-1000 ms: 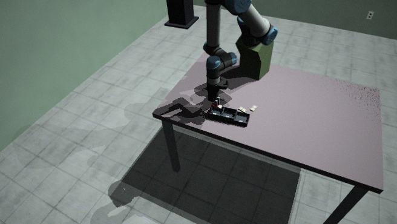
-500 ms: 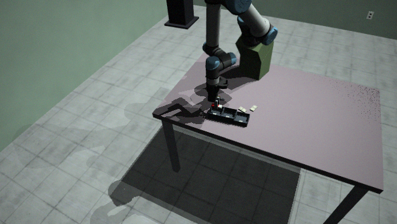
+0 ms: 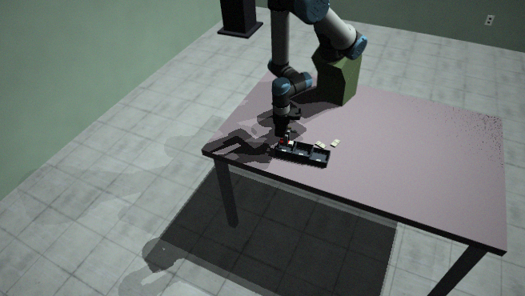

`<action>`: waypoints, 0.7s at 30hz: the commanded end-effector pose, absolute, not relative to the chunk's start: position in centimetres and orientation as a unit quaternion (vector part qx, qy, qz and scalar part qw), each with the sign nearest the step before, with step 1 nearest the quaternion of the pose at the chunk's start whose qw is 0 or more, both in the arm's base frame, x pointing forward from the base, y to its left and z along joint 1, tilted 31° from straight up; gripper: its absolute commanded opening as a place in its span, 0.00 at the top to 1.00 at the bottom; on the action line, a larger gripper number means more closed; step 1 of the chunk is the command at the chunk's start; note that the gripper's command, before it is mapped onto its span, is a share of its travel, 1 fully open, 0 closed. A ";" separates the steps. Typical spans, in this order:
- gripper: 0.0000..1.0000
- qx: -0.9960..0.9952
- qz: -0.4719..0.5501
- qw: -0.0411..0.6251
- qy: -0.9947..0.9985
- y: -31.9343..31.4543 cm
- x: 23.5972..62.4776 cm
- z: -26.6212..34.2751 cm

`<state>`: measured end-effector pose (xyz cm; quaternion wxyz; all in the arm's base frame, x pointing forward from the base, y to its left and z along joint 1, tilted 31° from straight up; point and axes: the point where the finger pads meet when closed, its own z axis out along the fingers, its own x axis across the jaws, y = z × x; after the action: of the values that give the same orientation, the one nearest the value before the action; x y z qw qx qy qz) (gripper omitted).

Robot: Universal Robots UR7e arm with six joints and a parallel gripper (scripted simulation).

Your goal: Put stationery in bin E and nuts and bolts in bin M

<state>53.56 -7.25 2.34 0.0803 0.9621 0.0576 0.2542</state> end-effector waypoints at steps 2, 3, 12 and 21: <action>0.55 0.962 0.255 0.081 0.058 -7.4 54.1 1.4; 0.55 0.962 0.255 0.081 0.058 -7.4 54.2 1.3; 0.55 0.962 0.255 0.081 0.058 -7.6 54.9 0.1; 0.55 0.962 0.255 0.081 0.058 -7.7 55.4 -0.7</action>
<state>55.30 -7.69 -0.70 0.0801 0.9622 0.0576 0.2538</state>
